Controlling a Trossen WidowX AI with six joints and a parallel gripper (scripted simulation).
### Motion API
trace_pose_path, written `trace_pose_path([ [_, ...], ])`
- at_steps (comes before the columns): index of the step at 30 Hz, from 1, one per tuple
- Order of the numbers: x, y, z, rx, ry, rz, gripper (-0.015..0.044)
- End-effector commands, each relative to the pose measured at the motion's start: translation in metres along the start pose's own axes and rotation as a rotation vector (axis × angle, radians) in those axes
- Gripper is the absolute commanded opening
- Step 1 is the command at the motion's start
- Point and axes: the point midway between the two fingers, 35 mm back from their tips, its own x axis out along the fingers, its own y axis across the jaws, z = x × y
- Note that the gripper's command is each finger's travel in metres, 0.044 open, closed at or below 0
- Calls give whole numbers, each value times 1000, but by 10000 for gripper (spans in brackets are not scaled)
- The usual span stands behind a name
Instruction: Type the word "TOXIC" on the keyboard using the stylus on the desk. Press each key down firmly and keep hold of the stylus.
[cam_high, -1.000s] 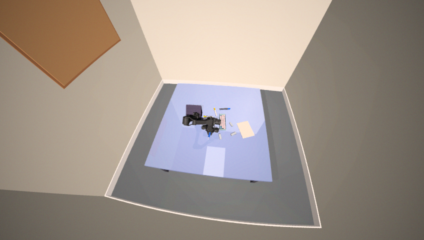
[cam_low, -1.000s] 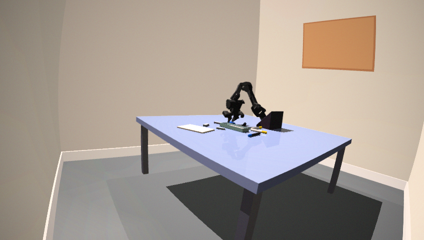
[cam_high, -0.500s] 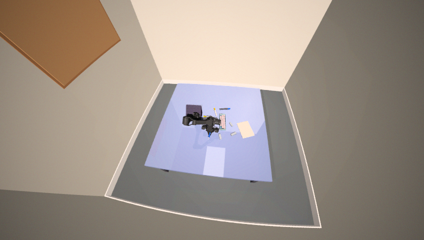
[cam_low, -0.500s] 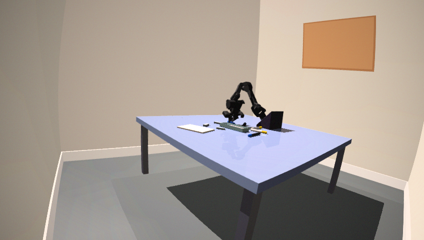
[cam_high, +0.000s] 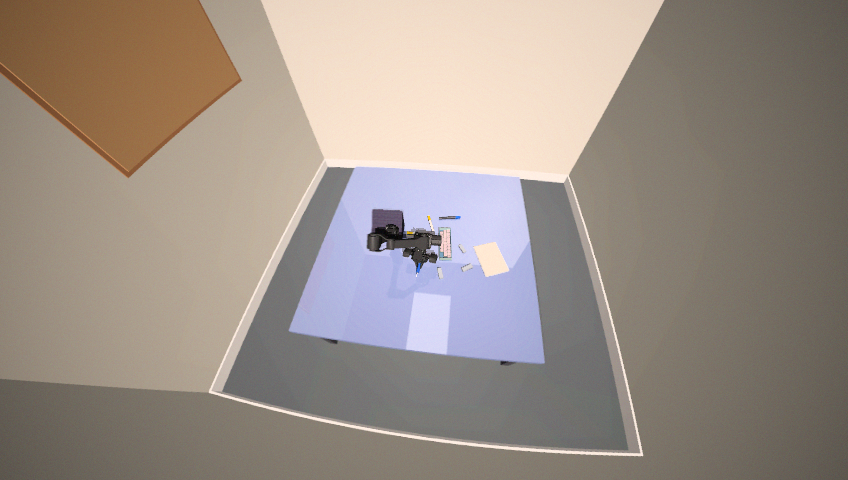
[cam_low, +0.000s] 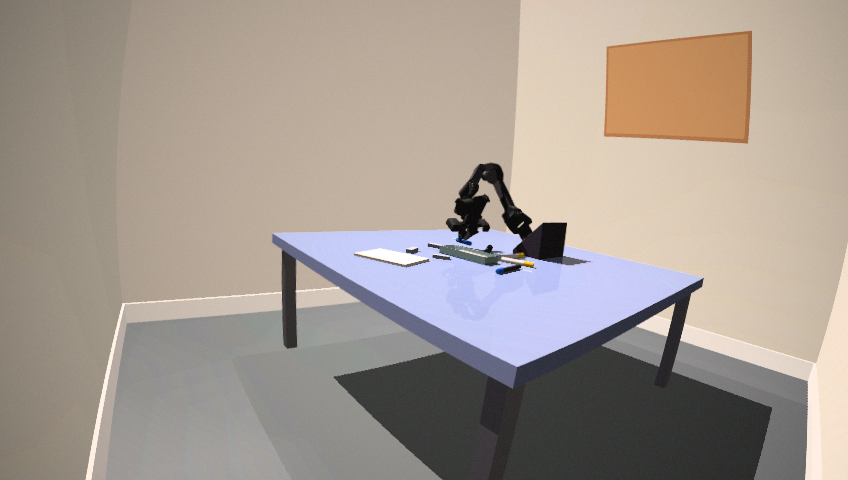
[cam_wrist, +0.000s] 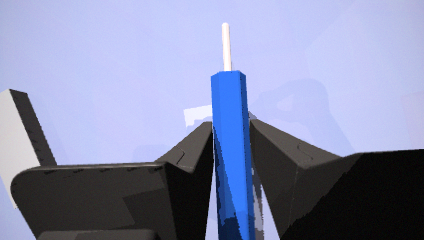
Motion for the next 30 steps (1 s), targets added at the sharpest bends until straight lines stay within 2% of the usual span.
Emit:
trace_pose_path([
  [1,-10,3,6,11,6,5,0],
  [9,-27,2,18,11,-5,4,0],
  [16,-26,1,15,-3,10,-10,0],
  [30,-47,15,-49,-82,459,-183,0],
])
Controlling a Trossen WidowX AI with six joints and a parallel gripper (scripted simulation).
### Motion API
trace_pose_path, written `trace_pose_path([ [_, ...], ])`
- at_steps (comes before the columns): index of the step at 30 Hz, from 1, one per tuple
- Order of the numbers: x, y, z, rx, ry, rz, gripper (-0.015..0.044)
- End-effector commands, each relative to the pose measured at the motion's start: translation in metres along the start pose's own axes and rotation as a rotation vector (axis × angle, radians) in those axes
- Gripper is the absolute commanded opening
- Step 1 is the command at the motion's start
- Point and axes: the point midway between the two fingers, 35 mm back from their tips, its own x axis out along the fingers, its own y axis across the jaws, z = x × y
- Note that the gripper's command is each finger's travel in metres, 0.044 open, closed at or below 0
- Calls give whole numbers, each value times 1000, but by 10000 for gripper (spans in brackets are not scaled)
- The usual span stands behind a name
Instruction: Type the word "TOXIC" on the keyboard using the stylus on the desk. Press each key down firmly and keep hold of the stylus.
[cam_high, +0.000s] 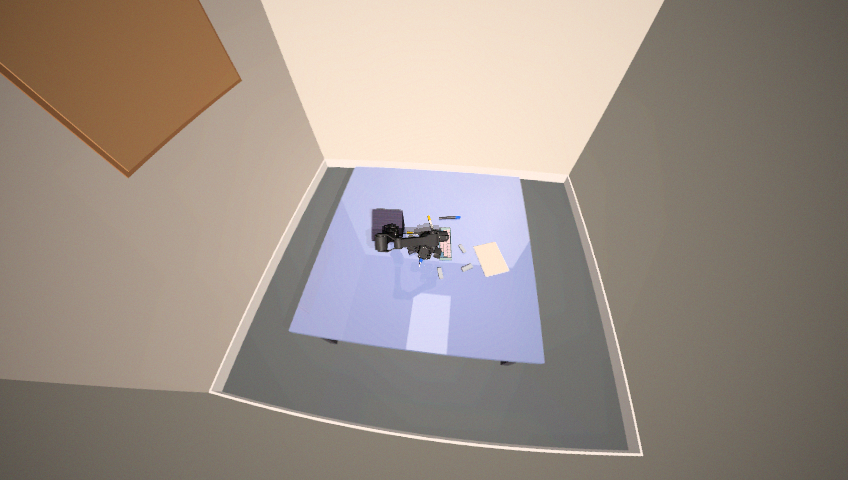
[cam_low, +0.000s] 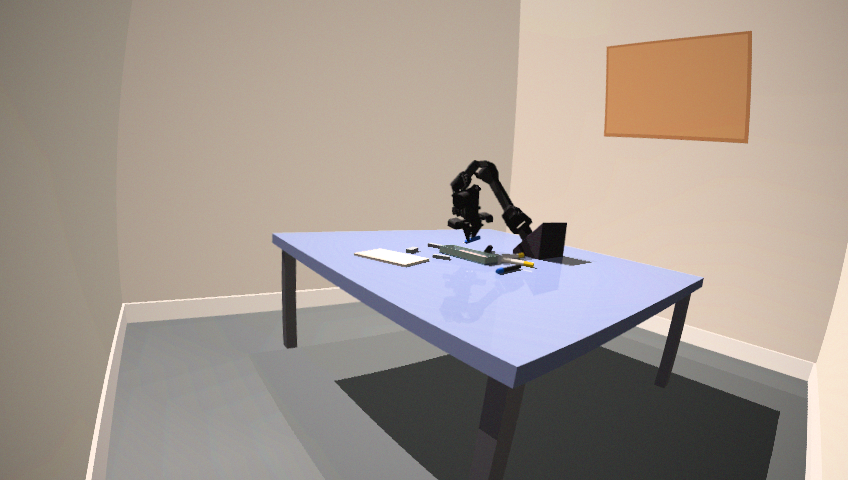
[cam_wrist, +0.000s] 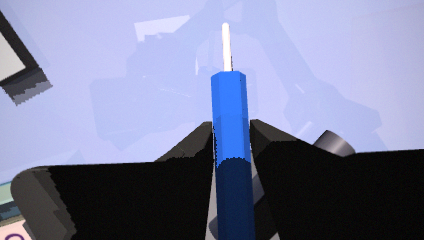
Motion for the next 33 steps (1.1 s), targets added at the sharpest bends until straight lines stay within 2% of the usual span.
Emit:
trace_pose_path([
  [1,-6,9,-18,-22,133,-22,0],
  [15,-42,41,-85,-138,625,-42,0],
  [29,-103,83,-132,-264,1124,67,0],
  [33,-111,87,-135,-277,1175,86,0],
])
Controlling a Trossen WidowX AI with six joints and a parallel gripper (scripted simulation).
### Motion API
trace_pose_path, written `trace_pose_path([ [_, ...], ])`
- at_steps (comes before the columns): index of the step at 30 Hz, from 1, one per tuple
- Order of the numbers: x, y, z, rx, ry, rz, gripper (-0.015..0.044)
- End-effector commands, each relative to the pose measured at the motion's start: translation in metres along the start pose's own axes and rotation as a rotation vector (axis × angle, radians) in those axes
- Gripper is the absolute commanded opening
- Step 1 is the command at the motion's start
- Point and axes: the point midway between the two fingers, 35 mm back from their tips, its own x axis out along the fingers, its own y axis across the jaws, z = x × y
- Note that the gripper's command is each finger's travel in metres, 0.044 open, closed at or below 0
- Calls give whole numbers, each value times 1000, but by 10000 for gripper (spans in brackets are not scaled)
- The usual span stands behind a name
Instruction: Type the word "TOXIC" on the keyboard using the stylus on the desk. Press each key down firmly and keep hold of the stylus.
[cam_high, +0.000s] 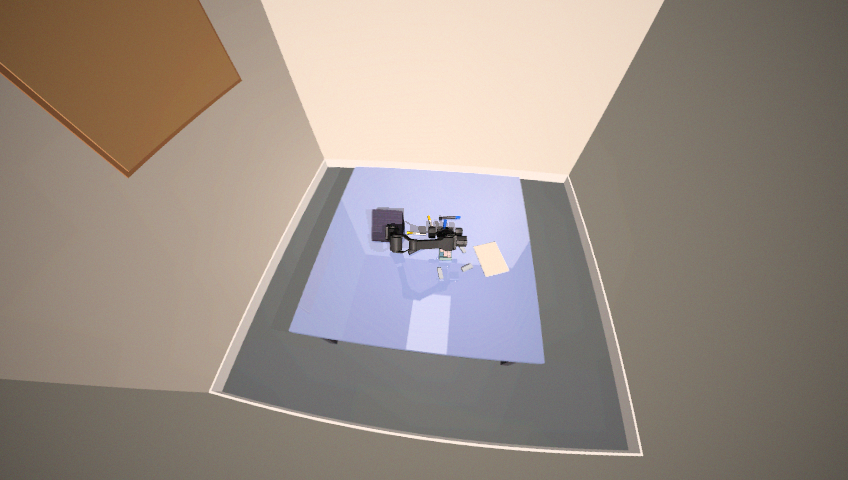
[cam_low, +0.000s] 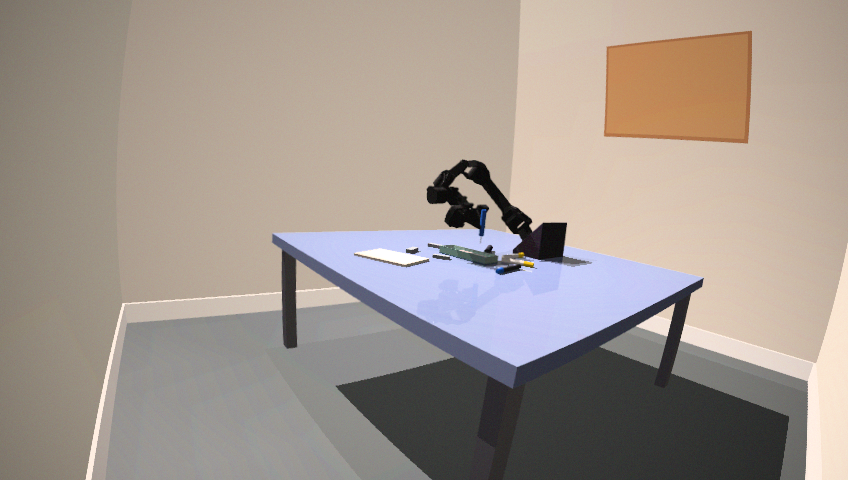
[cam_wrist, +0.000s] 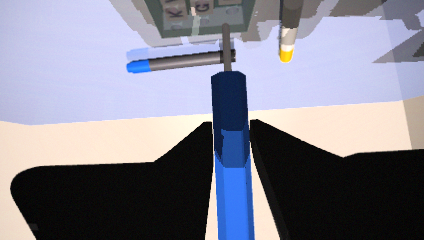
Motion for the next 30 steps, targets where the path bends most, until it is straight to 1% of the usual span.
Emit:
trace_pose_path([
  [1,-4,8,-8,-25,50,25,0],
  [9,-3,8,-7,-25,50,25,0],
  [17,14,10,21,-25,48,25,0],
  [22,15,10,22,-25,48,25,0],
  [25,17,9,22,-25,48,25,79],
  [30,17,9,22,-25,48,25,81],
])
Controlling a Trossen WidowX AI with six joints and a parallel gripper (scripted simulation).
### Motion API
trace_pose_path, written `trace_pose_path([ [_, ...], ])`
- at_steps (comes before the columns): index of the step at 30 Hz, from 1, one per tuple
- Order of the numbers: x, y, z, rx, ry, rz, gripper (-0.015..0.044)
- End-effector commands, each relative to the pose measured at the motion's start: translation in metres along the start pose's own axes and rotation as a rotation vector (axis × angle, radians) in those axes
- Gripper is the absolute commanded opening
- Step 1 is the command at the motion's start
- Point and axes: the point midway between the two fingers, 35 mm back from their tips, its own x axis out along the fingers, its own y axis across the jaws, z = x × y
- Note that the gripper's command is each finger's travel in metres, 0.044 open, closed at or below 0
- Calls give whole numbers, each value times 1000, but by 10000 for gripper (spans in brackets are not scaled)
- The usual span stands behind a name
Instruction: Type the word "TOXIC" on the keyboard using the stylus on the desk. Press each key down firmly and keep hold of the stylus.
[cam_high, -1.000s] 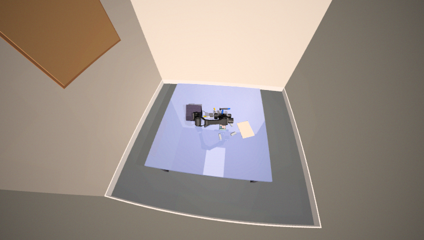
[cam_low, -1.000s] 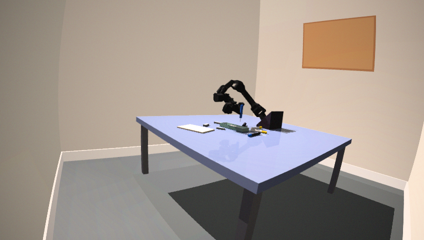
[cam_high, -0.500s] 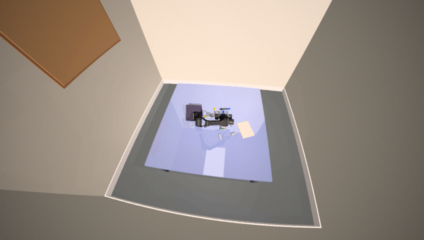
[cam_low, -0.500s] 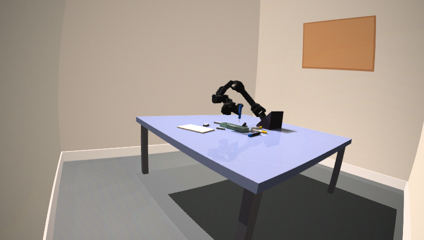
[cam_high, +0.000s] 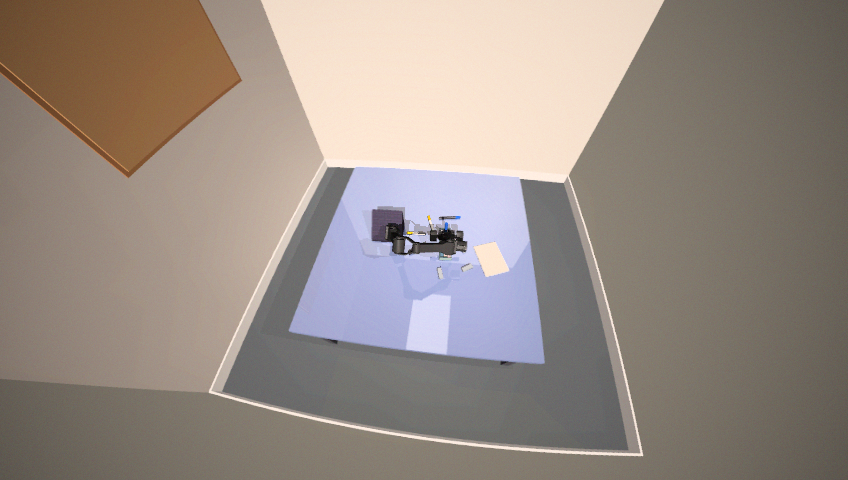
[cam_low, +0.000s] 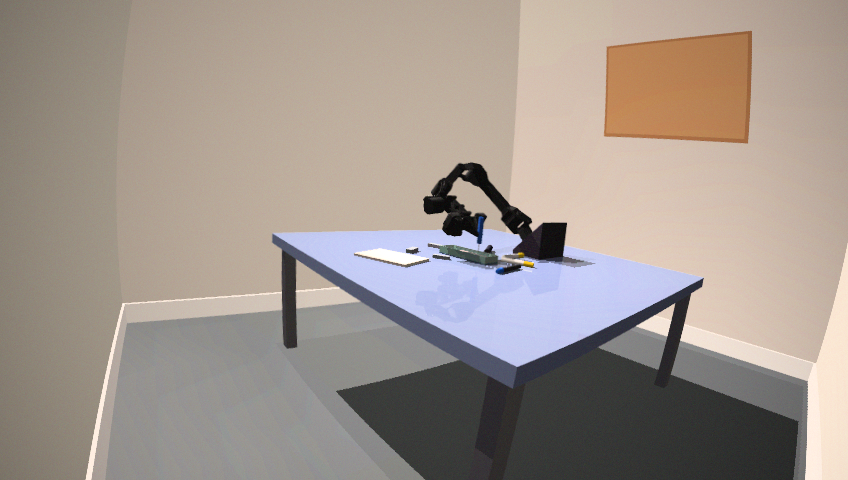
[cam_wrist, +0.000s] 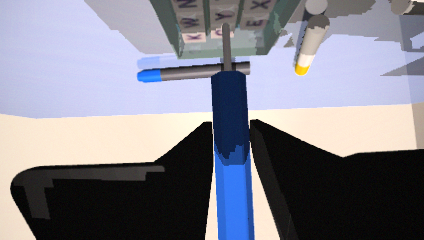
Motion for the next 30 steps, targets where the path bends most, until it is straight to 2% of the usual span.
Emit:
trace_pose_path([
  [1,1,-1,0,-3,3,-3,81],
  [30,9,-1,13,-3,2,-3,81],
])
